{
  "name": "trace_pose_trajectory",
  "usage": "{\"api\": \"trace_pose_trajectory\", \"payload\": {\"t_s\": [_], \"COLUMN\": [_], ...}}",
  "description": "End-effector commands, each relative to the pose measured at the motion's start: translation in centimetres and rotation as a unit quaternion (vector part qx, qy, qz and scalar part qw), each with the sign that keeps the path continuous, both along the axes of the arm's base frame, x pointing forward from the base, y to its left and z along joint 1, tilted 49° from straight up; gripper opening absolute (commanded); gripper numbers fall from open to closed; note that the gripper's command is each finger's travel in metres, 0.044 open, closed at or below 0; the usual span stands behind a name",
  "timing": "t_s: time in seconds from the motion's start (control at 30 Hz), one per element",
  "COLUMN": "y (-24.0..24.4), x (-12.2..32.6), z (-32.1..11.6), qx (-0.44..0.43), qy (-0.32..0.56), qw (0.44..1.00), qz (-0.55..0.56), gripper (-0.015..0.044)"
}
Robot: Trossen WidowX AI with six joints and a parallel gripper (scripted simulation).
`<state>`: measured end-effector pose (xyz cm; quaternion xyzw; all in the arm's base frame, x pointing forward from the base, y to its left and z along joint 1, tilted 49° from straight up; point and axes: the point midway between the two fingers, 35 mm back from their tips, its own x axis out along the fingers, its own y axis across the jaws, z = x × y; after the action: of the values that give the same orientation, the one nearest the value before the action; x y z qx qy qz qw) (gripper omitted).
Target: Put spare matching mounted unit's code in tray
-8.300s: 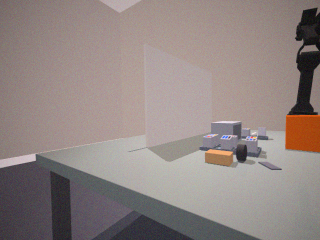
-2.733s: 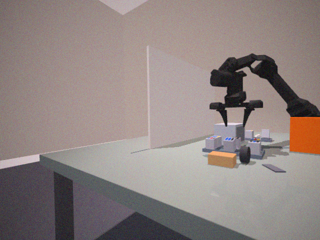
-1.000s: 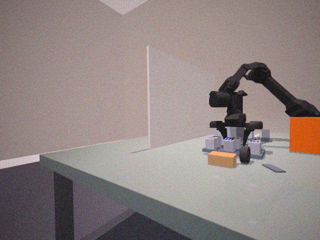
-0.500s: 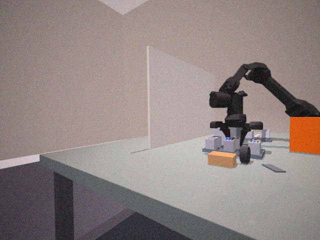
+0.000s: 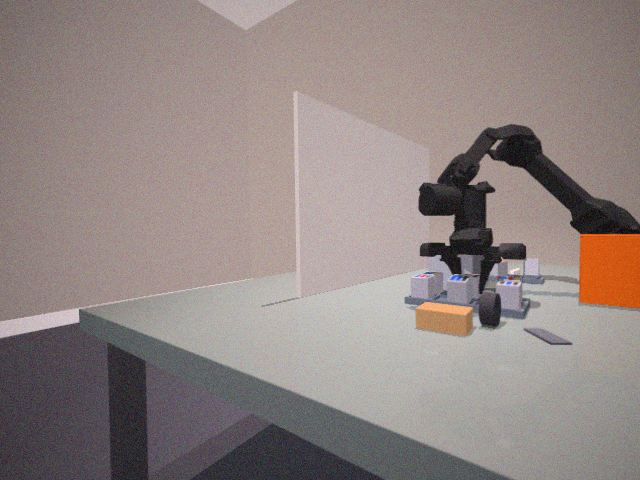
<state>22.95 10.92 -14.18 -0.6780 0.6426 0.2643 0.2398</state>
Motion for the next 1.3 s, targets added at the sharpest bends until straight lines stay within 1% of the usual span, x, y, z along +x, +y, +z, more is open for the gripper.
{"api": "trace_pose_trajectory", "payload": {"t_s": [0.0, 0.4, 0.97, 1.17, 1.27], "y": [0.1, 5.9, 5.6, 7.7, 7.9], "x": [0.0, -0.3, -0.3, -0.2, -0.2], "z": [0.1, 5.2, 5.3, 7.8, 8.1], "qx": [0.000, -0.001, -0.005, -0.001, -0.001], "qy": [0.000, 0.001, 0.004, 0.002, 0.002], "qw": [1.000, 1.000, 1.000, 1.000, 1.000], "qz": [0.000, 0.003, 0.005, 0.004, 0.004], "gripper": [0.0000, 0.0000, 0.0000, 0.0000, 0.0000]}}
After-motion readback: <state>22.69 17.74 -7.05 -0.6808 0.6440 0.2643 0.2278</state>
